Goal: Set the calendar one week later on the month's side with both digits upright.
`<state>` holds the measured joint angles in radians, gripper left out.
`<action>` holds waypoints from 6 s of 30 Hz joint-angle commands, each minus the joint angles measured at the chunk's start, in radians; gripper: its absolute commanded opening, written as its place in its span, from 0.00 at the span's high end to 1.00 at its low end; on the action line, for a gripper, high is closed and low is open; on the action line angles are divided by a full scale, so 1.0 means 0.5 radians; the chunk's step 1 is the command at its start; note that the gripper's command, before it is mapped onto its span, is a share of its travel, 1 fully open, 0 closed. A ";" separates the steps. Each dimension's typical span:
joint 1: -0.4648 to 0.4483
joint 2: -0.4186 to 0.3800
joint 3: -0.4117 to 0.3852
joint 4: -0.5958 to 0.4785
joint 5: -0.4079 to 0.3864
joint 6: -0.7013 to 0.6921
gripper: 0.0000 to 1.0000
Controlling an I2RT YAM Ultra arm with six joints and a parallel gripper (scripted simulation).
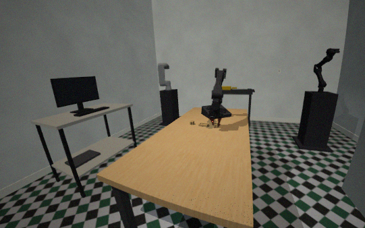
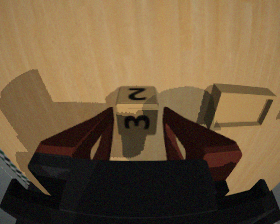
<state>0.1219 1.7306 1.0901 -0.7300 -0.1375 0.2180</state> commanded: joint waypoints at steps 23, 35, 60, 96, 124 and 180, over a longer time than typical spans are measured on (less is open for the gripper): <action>0.002 -0.001 -0.001 0.063 0.004 0.004 0.55; 0.002 -0.001 -0.001 0.063 0.004 0.004 0.55; 0.002 -0.001 -0.001 0.063 0.004 0.004 0.74; -0.078 -0.291 0.363 -0.601 -0.013 -0.075 0.74; -0.934 -0.246 0.427 -0.779 -0.166 -0.931 0.74; -0.843 -0.082 0.090 -0.259 -0.153 -0.839 0.74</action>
<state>-0.2989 1.6947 1.1320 -0.8658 -0.2142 -0.2020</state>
